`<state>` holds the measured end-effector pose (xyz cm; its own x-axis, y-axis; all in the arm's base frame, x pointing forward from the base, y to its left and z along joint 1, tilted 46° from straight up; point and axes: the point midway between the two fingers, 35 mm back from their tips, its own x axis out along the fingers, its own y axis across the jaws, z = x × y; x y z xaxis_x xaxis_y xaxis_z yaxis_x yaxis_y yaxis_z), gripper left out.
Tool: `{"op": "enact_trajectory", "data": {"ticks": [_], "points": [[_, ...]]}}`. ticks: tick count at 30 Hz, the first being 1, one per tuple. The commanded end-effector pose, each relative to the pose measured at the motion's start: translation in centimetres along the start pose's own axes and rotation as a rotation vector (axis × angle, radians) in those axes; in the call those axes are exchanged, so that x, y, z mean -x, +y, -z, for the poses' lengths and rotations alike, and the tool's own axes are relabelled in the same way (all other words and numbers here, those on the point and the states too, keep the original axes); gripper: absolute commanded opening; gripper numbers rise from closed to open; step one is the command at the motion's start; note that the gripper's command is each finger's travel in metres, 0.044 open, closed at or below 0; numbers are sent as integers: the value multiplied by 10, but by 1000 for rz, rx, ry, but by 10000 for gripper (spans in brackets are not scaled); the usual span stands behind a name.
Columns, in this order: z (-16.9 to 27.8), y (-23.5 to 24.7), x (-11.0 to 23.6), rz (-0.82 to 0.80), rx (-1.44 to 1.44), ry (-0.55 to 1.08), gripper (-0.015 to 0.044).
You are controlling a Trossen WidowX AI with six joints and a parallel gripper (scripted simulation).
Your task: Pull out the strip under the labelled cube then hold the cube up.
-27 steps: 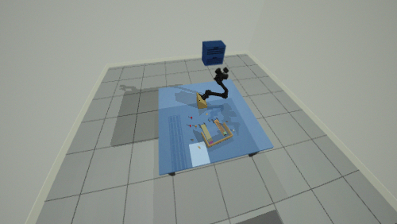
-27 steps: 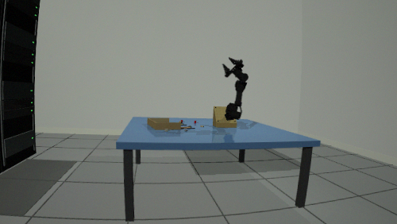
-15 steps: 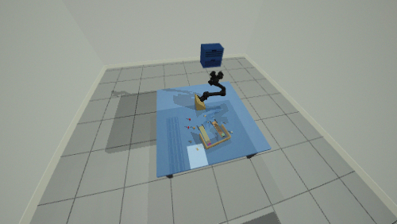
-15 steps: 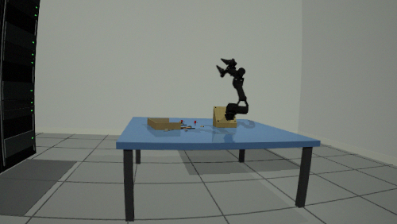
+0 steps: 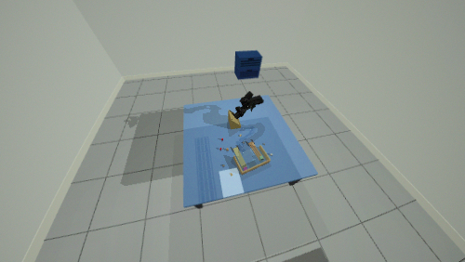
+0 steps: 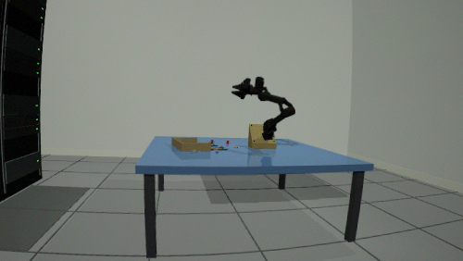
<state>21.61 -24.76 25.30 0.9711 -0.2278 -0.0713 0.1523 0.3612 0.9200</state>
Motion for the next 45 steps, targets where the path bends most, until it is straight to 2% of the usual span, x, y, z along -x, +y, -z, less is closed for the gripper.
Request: {"op": "enact_trajectory", "data": {"ticks": [1, 10, 20, 23, 29, 35, 40, 45], "points": [[56, -33, -38, 25, 141, 219, 400], [172, -74, -71, -43, 422, 617, 400], [178, -76, -71, -50, 438, 639, 400], [185, -75, -81, -38, 444, 701, 321], [223, -66, -109, 3, 484, 977, 164], [268, -50, -120, 19, 540, 1285, 6], [305, -31, -113, 10, 590, 1552, 0], [311, -27, -114, 7, 597, 1590, 0]]}}
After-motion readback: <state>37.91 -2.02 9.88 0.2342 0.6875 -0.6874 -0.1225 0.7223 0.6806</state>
